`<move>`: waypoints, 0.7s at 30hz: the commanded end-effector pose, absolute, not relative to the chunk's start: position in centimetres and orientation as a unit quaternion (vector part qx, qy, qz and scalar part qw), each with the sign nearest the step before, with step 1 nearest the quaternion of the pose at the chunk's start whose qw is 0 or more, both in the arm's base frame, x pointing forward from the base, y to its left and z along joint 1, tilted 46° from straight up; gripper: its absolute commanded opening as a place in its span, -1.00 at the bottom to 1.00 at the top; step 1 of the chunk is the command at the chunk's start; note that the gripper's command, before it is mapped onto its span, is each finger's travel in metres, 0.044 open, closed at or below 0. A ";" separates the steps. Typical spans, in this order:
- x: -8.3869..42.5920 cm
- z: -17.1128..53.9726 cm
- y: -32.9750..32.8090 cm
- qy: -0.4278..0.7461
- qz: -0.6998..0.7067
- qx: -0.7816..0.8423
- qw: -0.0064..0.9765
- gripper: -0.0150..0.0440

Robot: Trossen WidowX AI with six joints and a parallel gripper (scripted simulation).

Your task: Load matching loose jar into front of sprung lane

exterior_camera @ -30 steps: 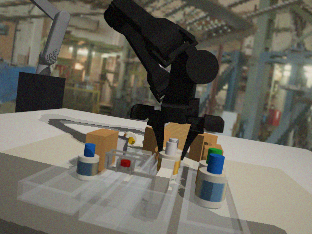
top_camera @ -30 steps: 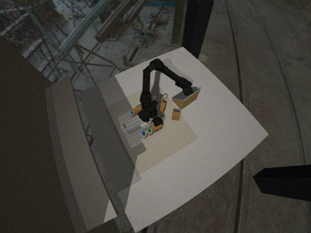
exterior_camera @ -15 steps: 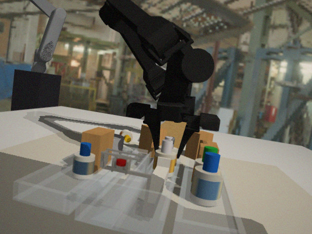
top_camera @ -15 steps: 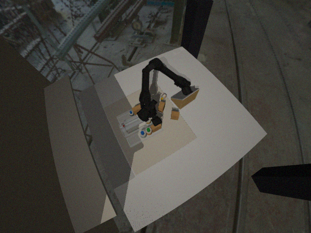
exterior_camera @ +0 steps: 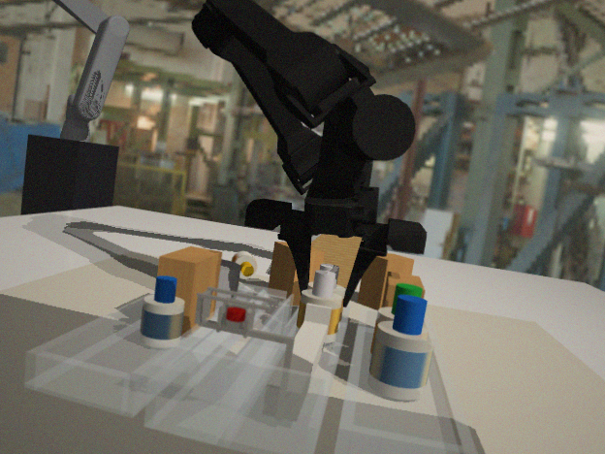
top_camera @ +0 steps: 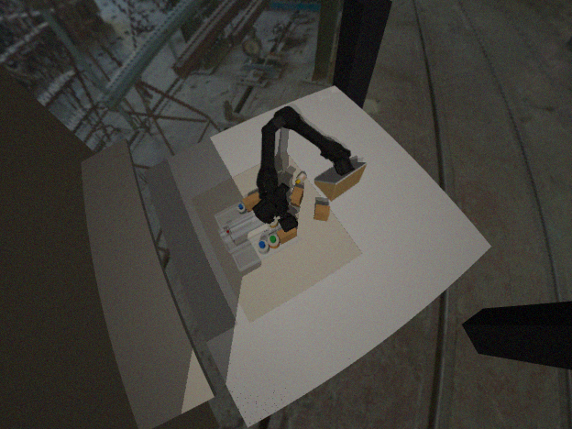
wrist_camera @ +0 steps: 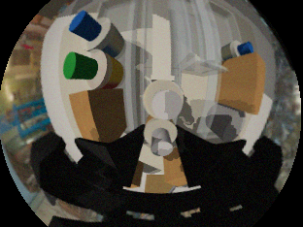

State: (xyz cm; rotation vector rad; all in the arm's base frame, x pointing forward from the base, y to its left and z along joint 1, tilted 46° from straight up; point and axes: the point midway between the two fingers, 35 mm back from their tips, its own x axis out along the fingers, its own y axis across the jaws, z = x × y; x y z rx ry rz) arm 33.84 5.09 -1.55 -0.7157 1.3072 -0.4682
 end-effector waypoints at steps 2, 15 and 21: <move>34.0 -1.5 5.0 0.584 -0.214 -0.322 0.713 -0.49; 33.8 -1.5 5.0 0.584 -0.214 -0.322 0.713 -0.49; 33.6 -1.5 5.0 0.584 -0.214 -0.322 0.713 -0.49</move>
